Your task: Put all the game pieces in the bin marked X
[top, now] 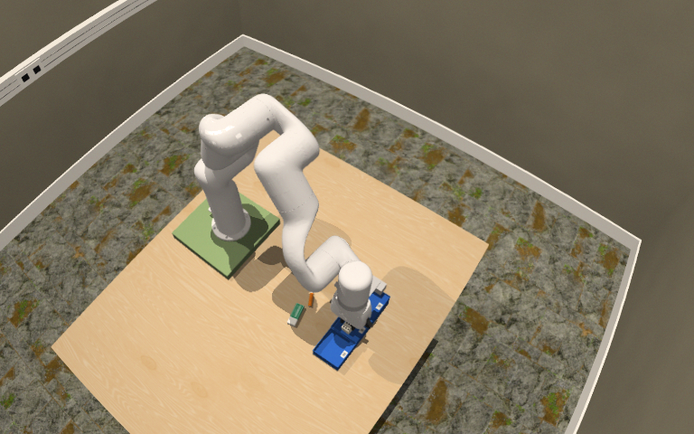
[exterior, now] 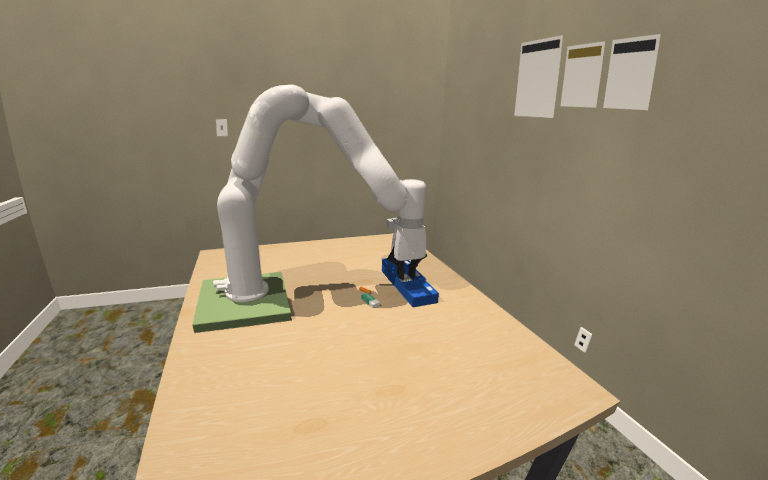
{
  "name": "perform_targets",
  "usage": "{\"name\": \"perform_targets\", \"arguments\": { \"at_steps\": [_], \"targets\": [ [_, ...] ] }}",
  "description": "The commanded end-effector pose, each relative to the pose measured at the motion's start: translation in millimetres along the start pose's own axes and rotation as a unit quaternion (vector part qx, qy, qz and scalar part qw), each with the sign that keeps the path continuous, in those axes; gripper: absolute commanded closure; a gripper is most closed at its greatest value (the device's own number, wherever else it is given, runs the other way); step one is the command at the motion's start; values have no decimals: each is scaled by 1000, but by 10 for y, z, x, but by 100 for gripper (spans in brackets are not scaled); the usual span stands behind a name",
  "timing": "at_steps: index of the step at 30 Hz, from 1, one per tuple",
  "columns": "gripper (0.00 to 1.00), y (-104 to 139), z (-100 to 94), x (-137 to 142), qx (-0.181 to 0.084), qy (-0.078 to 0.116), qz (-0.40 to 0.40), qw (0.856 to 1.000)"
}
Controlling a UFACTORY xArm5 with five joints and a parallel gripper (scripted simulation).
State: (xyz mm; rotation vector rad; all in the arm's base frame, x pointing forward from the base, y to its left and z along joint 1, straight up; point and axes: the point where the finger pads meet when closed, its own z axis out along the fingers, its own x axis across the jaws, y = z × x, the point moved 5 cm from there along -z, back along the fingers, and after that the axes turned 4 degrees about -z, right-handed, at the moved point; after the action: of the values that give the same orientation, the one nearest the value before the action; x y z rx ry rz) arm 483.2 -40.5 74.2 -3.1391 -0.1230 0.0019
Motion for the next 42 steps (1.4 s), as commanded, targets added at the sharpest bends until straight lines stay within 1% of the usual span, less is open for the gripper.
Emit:
{"name": "perform_targets", "arguments": {
  "at_steps": [1,13,27,28,30,31,38,39,42],
  "targets": [
    [67,2,-15,12,0,2,0,1000],
    [67,1,-121,12,0,2,0,1000],
    [67,0,-308,12,0,2,0,1000],
    [67,0,-358,12,0,2,0,1000],
    [67,0,-358,12,0,2,0,1000],
    [67,0,-389,12,0,2,0,1000],
    [67,0,-389,10,0,2,0,1000],
    [0,-1,-429,10,0,2,0,1000],
    [0,-1,-549,10,0,2,0,1000]
  ]
}}
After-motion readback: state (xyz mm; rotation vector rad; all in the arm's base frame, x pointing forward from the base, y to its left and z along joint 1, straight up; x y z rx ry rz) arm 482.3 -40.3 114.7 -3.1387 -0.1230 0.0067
